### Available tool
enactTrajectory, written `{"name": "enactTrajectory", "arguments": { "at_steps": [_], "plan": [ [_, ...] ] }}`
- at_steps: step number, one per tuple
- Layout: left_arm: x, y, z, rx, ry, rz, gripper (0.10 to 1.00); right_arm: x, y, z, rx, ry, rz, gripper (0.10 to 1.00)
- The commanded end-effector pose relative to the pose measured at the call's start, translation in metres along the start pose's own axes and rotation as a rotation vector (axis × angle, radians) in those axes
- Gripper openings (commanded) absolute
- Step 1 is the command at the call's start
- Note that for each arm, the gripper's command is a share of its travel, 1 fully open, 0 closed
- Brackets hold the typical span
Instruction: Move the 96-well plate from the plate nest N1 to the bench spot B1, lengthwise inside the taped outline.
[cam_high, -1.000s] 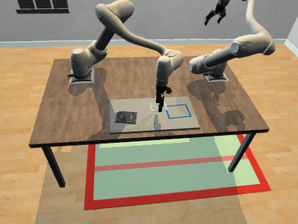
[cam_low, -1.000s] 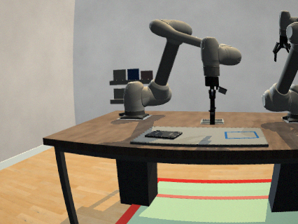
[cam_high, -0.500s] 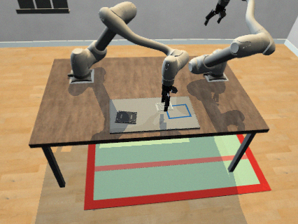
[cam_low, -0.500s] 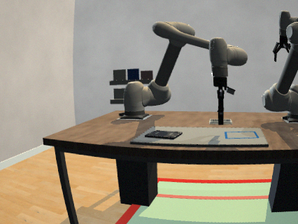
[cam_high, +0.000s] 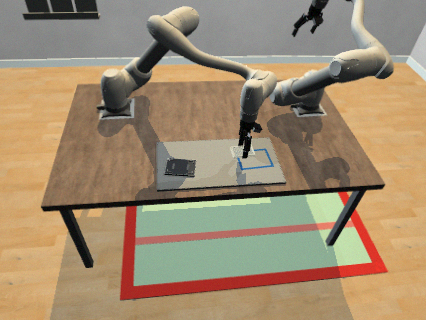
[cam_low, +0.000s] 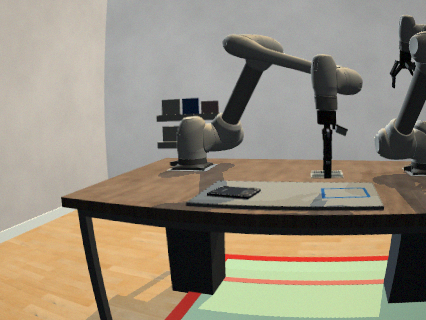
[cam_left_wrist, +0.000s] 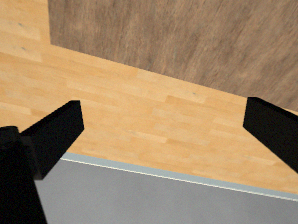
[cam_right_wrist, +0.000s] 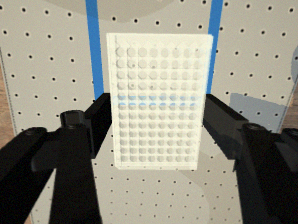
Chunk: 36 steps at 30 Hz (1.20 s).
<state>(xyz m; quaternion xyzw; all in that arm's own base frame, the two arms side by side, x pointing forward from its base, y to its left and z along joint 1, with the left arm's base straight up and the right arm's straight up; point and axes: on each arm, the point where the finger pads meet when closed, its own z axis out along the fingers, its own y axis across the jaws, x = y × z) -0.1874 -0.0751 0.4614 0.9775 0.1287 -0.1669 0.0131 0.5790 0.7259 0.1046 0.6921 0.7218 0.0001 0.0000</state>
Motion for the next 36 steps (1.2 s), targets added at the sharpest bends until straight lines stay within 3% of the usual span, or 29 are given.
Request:
{"name": "enactTrajectory", "arguments": {
  "at_steps": [1,25,36],
  "plan": [
    [0.000,0.000,0.000,0.000,0.000,0.000,1.000,0.005,0.000,-0.002,-0.001,0.002,0.000,0.605],
    [0.000,0.000,0.000,0.000,0.000,0.000,1.000,0.080,-0.002,0.000,-0.001,0.002,0.000,0.605],
    [0.000,0.000,0.000,0.000,0.000,0.000,1.000,0.081,-0.002,0.000,-0.001,0.002,0.000,0.605]
  ]
}}
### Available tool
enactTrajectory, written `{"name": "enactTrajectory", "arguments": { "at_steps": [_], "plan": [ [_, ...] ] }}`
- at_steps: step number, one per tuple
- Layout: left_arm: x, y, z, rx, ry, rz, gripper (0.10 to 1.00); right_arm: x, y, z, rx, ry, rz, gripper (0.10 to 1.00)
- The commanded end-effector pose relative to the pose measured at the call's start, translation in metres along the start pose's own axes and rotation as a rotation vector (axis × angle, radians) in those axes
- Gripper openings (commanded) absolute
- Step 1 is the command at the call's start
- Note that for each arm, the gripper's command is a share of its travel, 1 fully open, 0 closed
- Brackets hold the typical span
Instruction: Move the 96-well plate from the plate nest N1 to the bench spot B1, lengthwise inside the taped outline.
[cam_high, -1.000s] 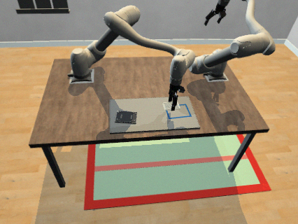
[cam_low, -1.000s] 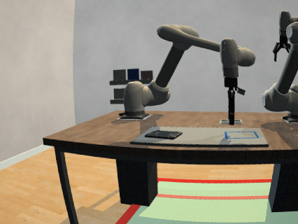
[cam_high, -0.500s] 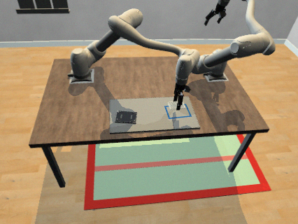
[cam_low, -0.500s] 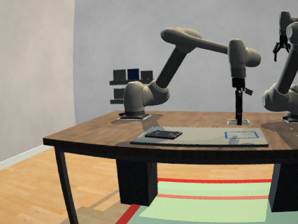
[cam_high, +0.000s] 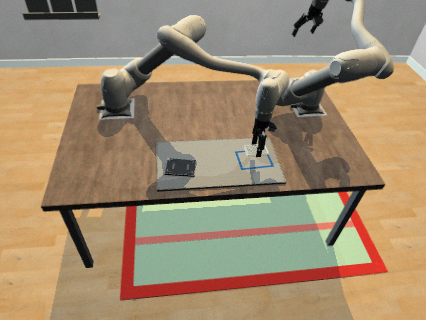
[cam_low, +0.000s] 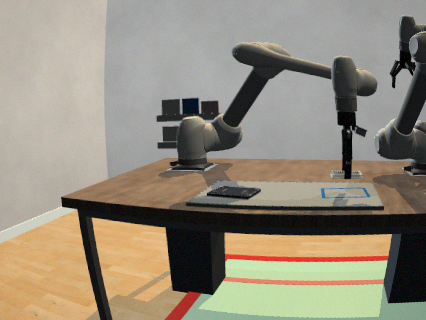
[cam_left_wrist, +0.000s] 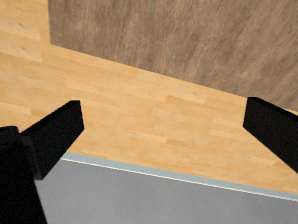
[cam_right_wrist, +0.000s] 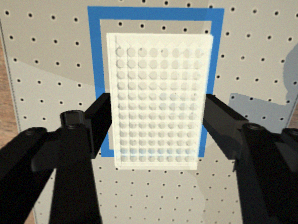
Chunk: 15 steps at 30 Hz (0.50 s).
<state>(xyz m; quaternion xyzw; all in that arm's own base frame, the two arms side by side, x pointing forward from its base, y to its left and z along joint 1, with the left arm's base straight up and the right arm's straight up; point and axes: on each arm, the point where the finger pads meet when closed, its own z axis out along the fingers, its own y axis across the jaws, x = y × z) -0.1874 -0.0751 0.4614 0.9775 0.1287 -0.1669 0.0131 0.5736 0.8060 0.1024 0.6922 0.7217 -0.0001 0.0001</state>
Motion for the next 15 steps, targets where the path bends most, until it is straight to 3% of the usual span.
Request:
{"name": "enactTrajectory", "arguments": {
  "at_steps": [1,15],
  "plan": [
    [-0.0004,-0.0002,-0.0003,0.000,0.000,0.000,1.000,0.0002,0.0002,-0.0020,-0.001,0.002,0.000,0.605],
    [-0.0004,-0.0002,-0.0003,0.000,0.000,0.000,1.000,-0.0006,0.0003,0.0080,-0.001,0.002,0.000,0.605]
  ]
}}
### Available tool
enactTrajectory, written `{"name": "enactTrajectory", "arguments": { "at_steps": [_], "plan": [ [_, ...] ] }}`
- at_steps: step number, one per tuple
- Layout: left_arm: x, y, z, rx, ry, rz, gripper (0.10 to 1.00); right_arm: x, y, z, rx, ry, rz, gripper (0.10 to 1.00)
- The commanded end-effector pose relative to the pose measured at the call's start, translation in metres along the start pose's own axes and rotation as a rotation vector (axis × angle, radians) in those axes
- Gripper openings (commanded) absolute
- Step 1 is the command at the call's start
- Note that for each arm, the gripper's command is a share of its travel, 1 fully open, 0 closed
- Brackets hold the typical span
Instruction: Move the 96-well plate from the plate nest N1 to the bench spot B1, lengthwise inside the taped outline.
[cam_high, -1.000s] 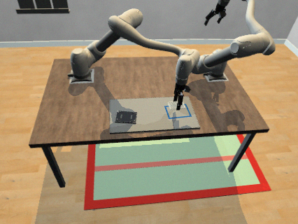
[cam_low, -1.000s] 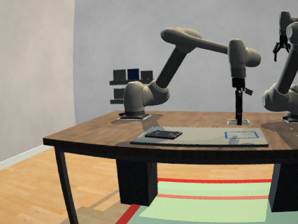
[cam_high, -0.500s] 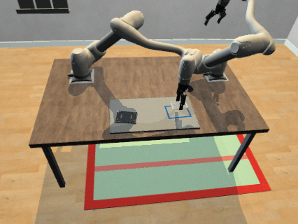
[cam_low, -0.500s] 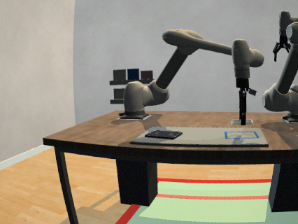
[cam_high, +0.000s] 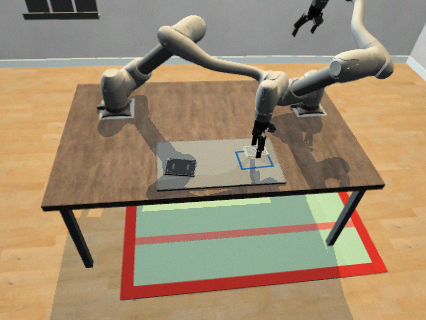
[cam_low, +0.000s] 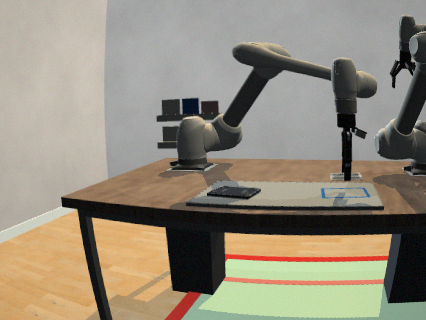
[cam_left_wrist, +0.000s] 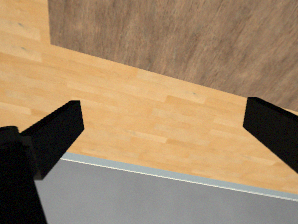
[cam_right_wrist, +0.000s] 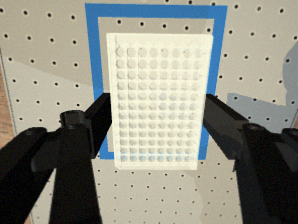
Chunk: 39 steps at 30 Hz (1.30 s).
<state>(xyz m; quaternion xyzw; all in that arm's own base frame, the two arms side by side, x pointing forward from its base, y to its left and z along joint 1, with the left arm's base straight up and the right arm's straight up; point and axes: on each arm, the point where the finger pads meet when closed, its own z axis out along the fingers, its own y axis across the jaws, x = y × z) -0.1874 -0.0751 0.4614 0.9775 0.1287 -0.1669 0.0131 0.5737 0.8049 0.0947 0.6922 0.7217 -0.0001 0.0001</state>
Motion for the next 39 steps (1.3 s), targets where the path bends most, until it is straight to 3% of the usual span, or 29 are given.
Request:
{"name": "enactTrajectory", "arguments": {
  "at_steps": [1,27,39],
  "plan": [
    [0.000,0.000,0.000,0.000,0.000,0.000,1.000,0.000,0.000,0.000,-0.001,0.002,0.000,0.605],
    [0.000,0.000,0.000,0.000,0.000,0.000,1.000,0.000,0.000,0.040,-0.001,0.002,0.000,0.605],
    [0.000,0.000,0.000,0.000,0.000,0.000,1.000,0.000,0.000,0.041,-0.001,0.002,0.000,0.605]
  ]
}}
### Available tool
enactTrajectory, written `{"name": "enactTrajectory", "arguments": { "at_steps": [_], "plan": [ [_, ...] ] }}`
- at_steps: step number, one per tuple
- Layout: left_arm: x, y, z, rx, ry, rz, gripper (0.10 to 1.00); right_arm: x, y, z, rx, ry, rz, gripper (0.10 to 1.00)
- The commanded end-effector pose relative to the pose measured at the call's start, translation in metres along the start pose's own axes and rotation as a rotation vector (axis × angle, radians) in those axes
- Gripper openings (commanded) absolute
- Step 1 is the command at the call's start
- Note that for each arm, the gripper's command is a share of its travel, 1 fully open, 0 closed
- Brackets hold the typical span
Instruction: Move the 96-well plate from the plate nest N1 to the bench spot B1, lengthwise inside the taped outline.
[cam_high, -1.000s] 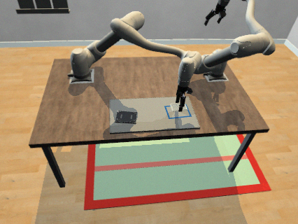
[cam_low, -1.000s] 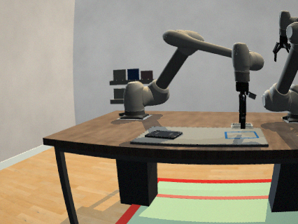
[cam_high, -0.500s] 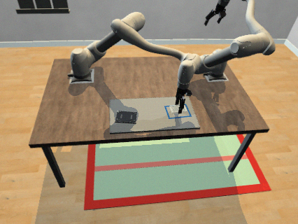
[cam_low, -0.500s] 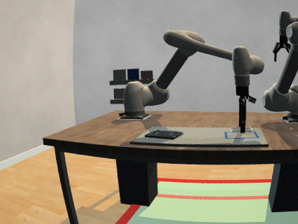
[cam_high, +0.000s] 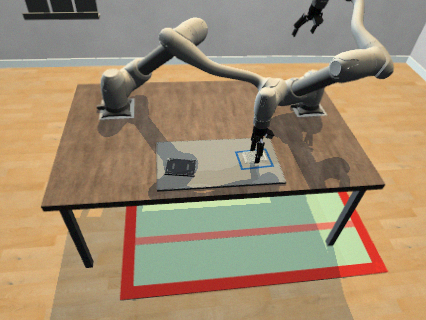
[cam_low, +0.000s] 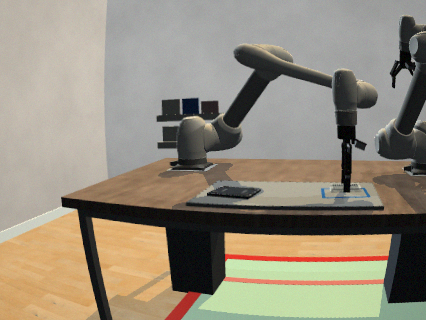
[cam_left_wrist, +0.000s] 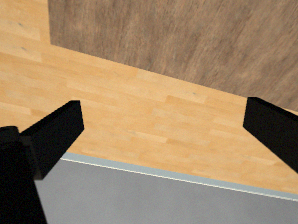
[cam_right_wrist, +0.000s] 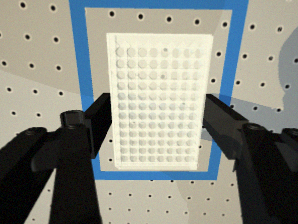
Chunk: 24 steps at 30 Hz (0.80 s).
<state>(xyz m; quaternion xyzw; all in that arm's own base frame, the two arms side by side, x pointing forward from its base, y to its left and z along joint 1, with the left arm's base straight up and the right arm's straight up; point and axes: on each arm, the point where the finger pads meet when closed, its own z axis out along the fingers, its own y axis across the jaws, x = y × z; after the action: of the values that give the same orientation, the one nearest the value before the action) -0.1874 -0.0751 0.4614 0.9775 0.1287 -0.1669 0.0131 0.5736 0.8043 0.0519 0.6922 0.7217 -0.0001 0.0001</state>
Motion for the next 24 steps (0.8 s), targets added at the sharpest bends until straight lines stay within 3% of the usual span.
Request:
{"name": "enactTrajectory", "arguments": {
  "at_steps": [1,24],
  "plan": [
    [-0.0004,-0.0002,-0.0003,0.000,0.000,0.000,1.000,0.0005,0.0002,-0.0018,-0.001,0.002,0.000,0.605],
    [-0.0004,-0.0002,-0.0003,0.000,0.000,0.000,1.000,0.0005,0.0002,0.0017,-0.001,0.002,0.000,0.605]
  ]
}}
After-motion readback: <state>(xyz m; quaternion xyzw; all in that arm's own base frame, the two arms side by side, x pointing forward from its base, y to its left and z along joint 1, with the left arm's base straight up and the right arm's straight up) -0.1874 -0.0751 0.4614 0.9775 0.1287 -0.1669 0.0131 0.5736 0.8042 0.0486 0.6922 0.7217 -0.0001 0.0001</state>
